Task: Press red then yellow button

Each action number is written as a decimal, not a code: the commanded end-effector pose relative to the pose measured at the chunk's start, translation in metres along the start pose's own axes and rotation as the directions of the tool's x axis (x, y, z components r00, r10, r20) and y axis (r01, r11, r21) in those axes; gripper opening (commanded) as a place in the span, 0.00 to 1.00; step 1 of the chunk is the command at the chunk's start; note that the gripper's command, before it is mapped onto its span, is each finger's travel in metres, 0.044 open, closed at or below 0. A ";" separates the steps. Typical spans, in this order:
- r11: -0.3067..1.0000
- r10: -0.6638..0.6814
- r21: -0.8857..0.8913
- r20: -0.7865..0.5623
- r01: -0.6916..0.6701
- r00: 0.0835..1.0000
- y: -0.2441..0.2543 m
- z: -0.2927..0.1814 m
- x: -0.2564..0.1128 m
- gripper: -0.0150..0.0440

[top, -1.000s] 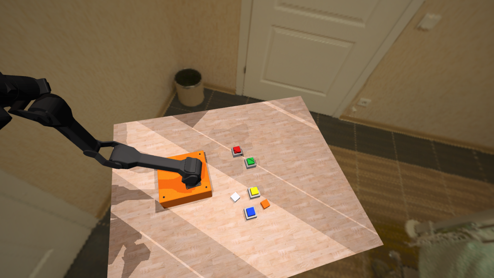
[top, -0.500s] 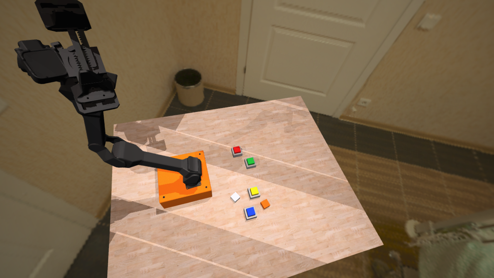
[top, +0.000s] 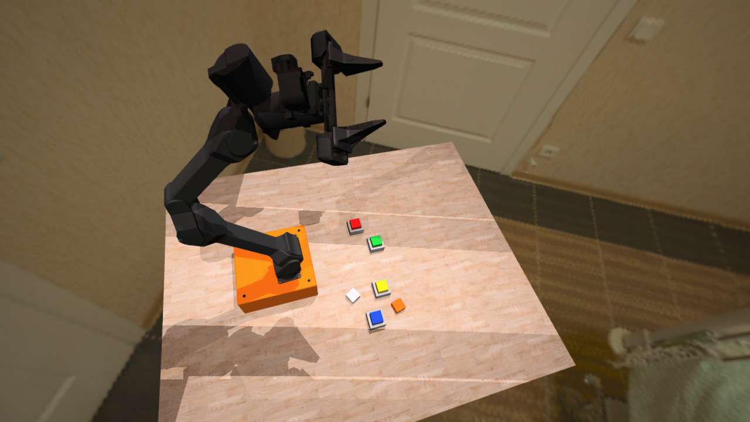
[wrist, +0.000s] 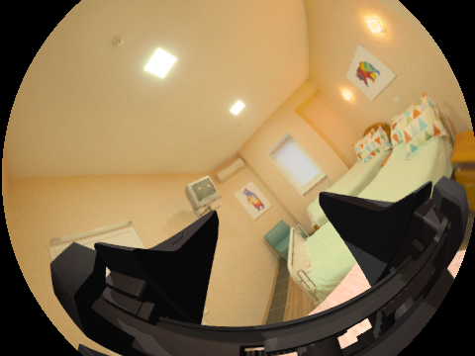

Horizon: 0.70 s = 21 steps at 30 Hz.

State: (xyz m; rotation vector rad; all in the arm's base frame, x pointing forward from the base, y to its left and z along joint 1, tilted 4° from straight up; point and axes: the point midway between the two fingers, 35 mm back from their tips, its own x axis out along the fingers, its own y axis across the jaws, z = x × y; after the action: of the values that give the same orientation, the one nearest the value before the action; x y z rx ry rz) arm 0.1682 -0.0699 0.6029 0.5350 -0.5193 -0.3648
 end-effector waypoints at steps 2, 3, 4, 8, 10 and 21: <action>0.996 -0.009 -0.086 -0.264 -0.014 0.964 -0.002 -0.092 0.028 0.93; 0.995 -0.014 -0.102 -0.317 -0.020 0.948 -0.003 -0.111 0.031 0.93; 0.993 -0.019 -0.118 -0.369 -0.027 0.929 -0.005 -0.130 0.033 0.93; 0.982 -0.051 -0.177 -0.567 -0.062 0.822 -0.011 -0.207 0.033 0.93; 0.975 -0.073 -0.204 -0.658 -0.084 0.750 -0.016 -0.245 0.027 0.93; 0.921 -0.275 -0.308 -0.948 -0.239 0.162 -0.064 -0.426 -0.072 0.93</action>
State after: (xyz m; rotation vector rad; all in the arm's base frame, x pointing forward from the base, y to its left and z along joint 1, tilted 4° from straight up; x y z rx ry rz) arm 0.3442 0.0570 0.2793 0.3091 0.7256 -0.0869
